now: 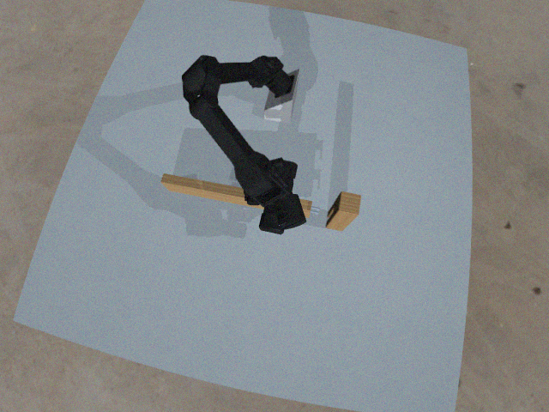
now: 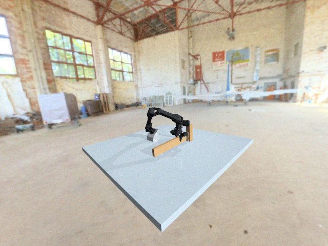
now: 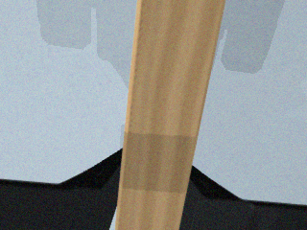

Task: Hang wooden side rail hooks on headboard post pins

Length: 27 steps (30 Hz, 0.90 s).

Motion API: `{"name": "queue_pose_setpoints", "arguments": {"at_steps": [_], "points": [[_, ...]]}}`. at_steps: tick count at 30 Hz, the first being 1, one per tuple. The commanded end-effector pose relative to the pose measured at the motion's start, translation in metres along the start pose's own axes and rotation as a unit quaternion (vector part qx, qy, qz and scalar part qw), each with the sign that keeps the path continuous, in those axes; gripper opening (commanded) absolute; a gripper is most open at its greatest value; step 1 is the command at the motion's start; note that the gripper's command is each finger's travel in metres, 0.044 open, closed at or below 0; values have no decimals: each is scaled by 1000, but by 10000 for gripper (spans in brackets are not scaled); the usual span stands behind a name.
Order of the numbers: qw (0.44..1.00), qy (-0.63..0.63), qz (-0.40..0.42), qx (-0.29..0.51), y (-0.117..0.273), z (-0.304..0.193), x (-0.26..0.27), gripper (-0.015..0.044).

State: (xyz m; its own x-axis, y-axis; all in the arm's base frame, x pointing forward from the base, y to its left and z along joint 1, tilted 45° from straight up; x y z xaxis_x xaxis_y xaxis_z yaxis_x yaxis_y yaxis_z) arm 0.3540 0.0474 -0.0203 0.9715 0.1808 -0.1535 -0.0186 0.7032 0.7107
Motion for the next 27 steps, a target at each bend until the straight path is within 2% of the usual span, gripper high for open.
{"name": "queue_pose_setpoints", "arguments": {"at_steps": [1,27], "points": [[1000,2,4,0,3,-4,0,0],[1000,2,4,0,4,-6,1,0]]}}
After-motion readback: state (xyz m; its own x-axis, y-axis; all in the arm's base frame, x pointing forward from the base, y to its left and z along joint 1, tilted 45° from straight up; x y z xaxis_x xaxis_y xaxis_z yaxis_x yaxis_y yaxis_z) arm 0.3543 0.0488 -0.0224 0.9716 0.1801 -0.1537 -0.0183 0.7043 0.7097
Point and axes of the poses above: the point midway between the two fingers, 35 mm back from their tips, its own y axis back along the fingers, its own x axis across the jaws, z = x × y, the point moved 3 cm from there along y, back along the fingers, and after that the axes turned 15 degrees about y, right-handed, at the moved point
